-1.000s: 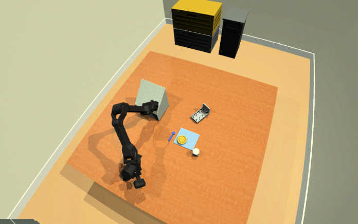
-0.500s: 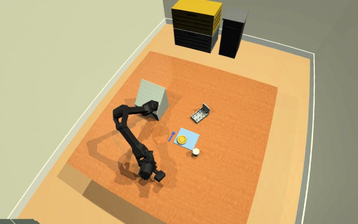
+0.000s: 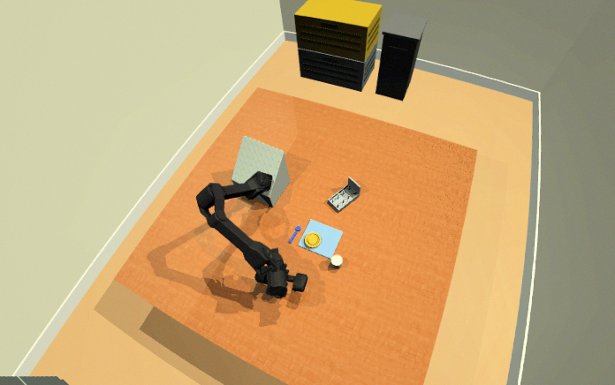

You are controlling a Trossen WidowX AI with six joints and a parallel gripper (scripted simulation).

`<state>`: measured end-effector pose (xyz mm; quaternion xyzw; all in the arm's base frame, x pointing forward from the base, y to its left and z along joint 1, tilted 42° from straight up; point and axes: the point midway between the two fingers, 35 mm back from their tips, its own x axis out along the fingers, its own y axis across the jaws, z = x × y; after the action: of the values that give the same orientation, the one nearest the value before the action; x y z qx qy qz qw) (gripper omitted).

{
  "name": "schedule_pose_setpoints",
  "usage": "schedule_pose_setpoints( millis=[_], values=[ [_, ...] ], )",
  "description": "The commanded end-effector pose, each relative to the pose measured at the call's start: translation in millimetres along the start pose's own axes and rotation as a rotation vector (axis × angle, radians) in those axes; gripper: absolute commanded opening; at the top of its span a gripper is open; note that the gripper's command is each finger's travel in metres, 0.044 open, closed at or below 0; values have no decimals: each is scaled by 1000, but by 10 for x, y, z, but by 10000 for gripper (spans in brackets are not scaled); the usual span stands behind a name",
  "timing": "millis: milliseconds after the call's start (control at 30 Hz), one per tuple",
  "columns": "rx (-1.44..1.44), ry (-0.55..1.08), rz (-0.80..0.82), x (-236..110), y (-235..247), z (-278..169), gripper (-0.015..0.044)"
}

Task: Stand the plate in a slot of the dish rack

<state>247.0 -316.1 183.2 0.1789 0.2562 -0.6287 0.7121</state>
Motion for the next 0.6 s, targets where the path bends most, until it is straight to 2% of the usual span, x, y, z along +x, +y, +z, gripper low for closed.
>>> schedule_pose_setpoints(
  millis=[0, 567],
  values=[
    [-147, 52, 2, -25, 134, -266, 400],
    [-699, 188, 43, -288, 533, -1139, 400]
  ],
)
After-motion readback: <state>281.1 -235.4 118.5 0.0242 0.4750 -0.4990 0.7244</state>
